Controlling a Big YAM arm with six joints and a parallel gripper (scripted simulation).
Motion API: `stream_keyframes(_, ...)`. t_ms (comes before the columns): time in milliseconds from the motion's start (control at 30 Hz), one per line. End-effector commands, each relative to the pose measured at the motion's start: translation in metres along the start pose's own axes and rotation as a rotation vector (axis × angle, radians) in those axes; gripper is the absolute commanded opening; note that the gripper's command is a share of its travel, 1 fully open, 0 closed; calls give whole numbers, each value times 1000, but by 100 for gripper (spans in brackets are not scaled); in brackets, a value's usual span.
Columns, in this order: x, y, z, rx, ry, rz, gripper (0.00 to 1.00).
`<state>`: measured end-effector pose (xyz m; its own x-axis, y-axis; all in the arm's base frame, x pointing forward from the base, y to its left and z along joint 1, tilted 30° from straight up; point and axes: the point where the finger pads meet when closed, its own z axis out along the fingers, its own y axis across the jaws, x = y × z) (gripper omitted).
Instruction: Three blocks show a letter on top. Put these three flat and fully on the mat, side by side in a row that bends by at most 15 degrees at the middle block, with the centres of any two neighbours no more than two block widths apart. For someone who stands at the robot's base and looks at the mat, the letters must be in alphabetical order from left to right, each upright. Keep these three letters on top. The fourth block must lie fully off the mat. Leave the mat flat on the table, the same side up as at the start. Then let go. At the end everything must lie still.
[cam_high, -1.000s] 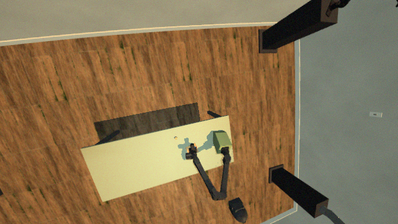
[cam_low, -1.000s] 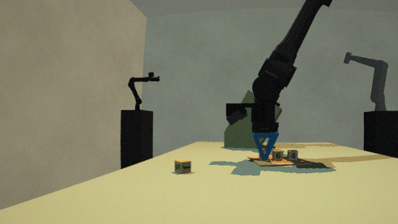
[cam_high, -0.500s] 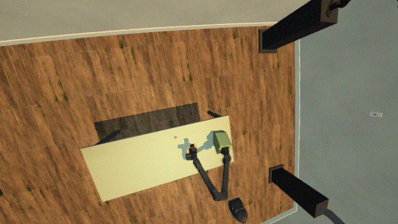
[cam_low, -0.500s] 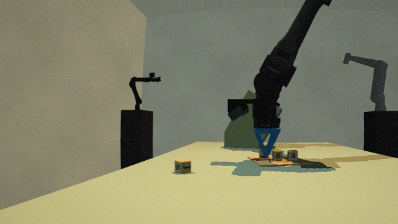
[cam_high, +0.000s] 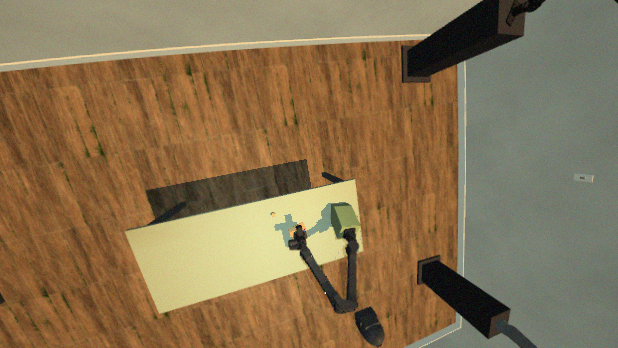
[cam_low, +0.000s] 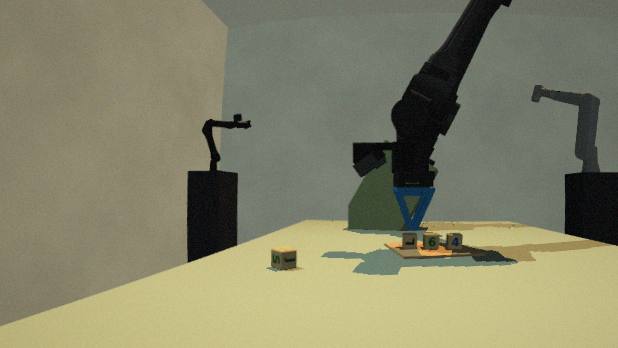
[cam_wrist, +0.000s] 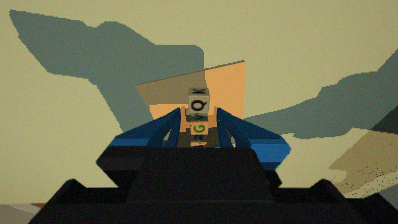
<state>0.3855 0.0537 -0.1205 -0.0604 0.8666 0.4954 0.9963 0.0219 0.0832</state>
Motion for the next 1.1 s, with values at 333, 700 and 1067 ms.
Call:
stream_keyframes(333,-7,8,-26,-36,-7,-2,45)
stream_keyframes(700,-7,8,-27,-36,-7,-2,45)
stream_keyframes(1067,-7,11,-44,-42,-8,-5,45)
